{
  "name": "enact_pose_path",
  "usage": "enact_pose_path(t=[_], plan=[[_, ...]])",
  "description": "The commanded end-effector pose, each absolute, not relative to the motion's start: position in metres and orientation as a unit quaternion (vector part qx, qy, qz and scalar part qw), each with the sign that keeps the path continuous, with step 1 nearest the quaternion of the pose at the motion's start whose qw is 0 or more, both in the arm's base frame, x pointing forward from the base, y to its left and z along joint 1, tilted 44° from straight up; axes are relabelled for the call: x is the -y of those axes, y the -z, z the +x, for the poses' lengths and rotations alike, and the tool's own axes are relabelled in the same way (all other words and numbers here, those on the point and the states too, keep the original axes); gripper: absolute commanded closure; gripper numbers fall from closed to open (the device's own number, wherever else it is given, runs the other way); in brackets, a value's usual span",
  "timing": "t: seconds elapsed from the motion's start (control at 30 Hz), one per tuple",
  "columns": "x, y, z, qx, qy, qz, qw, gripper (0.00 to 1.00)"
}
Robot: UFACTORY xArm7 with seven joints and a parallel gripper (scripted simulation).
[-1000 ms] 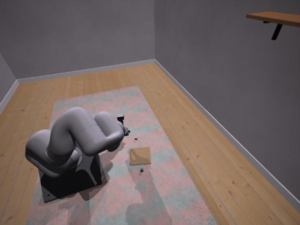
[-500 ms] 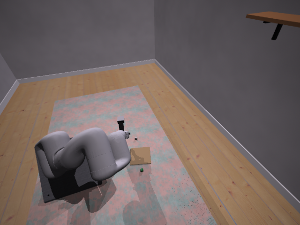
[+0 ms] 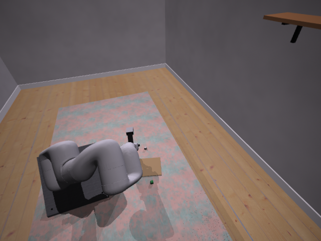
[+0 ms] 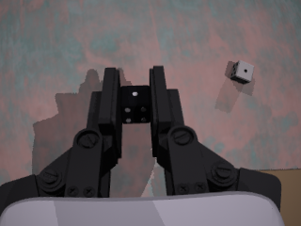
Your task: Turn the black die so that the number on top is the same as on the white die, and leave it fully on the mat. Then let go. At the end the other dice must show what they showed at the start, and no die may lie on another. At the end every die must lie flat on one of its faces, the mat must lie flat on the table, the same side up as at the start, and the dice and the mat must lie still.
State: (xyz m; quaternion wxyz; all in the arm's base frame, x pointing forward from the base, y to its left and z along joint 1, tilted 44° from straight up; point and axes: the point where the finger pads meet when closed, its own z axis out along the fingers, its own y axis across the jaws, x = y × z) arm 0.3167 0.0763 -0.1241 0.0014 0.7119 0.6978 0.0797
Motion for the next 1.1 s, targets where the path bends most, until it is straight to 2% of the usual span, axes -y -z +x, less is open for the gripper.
enact_pose_path(t=[0.0,0.3,1.07], plan=[[-0.066,0.136,0.318,-0.698,-0.081,0.711,0.001,0.89],[-0.045,0.158,0.320,-0.698,-0.081,0.711,0.001,0.89],[-0.039,0.164,0.321,-0.698,-0.081,0.711,0.001,0.89]])
